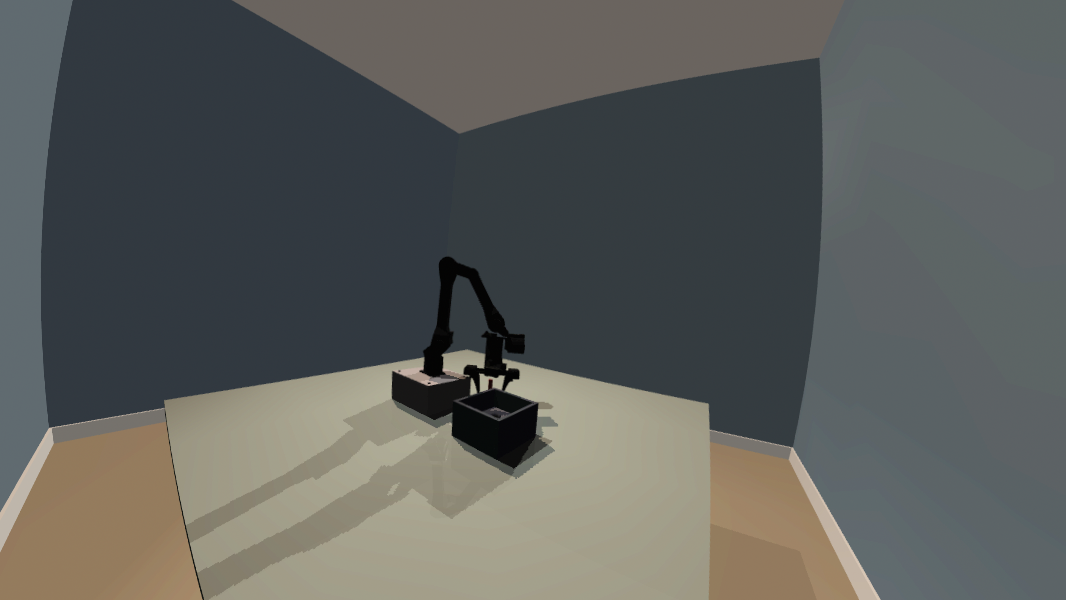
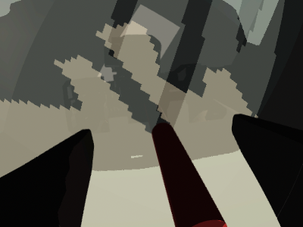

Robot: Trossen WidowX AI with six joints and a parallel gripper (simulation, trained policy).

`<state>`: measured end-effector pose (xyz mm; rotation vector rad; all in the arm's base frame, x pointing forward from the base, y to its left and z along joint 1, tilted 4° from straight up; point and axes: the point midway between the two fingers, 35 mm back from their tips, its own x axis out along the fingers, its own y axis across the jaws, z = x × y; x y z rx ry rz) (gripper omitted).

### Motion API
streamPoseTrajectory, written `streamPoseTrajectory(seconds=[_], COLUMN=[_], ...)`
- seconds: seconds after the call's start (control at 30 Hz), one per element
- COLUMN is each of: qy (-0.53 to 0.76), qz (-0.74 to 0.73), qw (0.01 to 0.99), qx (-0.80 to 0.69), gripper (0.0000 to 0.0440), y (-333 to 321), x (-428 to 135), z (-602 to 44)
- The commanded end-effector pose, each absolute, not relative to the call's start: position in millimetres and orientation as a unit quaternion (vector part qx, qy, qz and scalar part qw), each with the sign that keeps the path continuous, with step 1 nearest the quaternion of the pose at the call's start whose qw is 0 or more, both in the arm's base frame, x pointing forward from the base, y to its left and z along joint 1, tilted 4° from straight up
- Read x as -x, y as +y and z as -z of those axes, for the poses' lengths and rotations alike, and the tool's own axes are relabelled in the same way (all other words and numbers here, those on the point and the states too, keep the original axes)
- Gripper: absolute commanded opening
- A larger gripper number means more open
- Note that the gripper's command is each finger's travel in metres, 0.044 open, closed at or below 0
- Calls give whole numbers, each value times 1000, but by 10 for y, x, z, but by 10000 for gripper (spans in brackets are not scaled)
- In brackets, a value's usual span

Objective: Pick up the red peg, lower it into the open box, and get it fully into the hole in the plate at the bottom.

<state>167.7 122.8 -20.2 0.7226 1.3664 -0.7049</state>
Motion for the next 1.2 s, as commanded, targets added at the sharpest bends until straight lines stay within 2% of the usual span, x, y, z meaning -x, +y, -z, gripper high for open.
streamPoseTrajectory(seconds=[0.0, 0.33, 1.17], qy=[609, 632, 572], qz=[324, 323, 292], qw=[647, 621, 718], qx=[-325, -332, -268], gripper=[262, 0, 0], y=[1215, 1242, 1056], x=[-1624, -1646, -2171], z=[271, 247, -606])
